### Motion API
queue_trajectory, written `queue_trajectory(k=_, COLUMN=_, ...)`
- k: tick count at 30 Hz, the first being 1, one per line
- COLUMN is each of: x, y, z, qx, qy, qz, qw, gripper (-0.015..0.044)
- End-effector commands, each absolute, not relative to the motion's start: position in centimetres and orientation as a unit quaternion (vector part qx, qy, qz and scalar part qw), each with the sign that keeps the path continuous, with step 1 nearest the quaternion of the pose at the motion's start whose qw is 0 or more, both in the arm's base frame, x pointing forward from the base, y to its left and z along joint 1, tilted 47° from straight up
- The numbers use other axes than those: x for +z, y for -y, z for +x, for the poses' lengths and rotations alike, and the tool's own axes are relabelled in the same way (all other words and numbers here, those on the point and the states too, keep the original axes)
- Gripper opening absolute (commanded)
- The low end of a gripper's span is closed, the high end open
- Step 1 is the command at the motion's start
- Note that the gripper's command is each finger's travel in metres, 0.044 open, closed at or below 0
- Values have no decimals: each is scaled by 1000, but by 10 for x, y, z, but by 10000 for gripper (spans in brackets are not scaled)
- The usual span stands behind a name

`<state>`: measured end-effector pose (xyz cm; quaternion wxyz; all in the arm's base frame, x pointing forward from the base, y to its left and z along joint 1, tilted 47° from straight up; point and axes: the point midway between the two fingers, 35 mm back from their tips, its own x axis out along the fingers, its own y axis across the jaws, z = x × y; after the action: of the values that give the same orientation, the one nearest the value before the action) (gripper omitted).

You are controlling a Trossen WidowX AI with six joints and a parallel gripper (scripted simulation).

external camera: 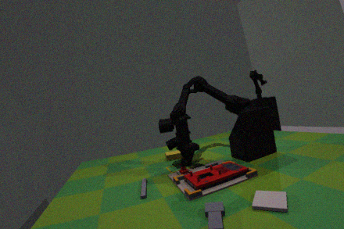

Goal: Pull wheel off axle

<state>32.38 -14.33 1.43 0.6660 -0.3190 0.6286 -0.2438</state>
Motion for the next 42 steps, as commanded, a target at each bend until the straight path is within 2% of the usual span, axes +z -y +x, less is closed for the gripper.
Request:
queue_trajectory(k=1, x=15, y=143, z=324, qx=-244, qy=-628, qz=-319, qw=666, gripper=131)
queue_trajectory(k=7, x=17, y=141, z=324, qx=-244, qy=-628, qz=-319, qw=666, gripper=289)
queue_trajectory(k=17, x=55, y=99, z=318, qx=-238, qy=-628, qz=-321, qw=668, gripper=300)
queue_trajectory(k=22, x=51, y=72, z=281, qx=-231, qy=-632, qz=-319, qw=667, gripper=431)
queue_trajectory(k=23, x=53, y=65, z=269, qx=-231, qy=-632, qz=-319, qw=667, gripper=440)
queue_trajectory(k=27, x=57, y=48, z=230, qx=-235, qy=-631, qz=-320, qw=667, gripper=440)
queue_trajectory(k=42, x=57, y=48, z=228, qx=-236, qy=-630, qz=-321, qw=667, gripper=440)
